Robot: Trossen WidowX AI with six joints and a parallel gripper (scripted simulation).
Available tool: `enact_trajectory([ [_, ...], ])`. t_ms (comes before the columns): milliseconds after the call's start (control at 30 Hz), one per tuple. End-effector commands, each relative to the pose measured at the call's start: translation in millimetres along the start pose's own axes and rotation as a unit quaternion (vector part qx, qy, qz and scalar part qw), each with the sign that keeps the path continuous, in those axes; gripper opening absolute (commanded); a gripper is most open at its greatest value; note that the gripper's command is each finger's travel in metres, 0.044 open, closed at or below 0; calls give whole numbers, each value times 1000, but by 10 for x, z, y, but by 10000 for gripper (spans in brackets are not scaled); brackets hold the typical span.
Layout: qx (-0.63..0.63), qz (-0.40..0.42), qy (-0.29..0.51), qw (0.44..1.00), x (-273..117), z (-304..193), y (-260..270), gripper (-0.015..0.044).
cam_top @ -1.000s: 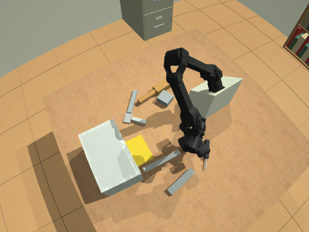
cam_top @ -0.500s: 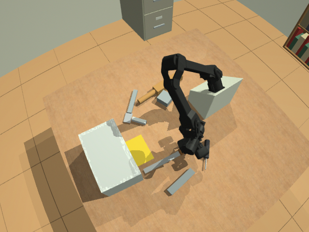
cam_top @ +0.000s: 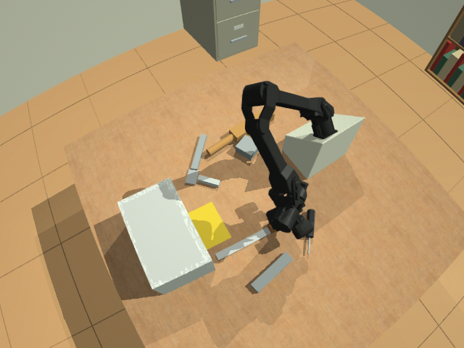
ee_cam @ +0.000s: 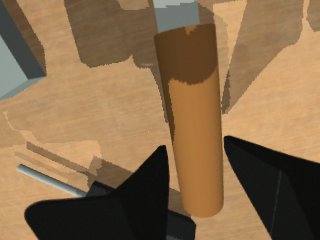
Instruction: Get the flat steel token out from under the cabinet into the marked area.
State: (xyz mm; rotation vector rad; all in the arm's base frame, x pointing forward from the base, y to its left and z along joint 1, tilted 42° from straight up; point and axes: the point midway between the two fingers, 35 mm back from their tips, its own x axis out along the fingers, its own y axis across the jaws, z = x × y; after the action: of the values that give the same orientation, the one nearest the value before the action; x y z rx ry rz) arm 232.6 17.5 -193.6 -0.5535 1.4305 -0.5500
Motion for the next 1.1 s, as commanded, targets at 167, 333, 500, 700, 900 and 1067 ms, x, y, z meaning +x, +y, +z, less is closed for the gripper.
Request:
enact_trajectory([
  [167,0,-2,-7,1000,42,3,5,270],
  [333,4,-2,-7,1000,79,13,14,270],
  [500,5,-2,-7,1000,82,5,13,270],
  [700,1,-2,-7,1000,108,-59,2,270],
  [900,5,0,-8,1000,100,-42,12,191],
  [1067,5,0,-8,1000,100,-42,12,119],
])
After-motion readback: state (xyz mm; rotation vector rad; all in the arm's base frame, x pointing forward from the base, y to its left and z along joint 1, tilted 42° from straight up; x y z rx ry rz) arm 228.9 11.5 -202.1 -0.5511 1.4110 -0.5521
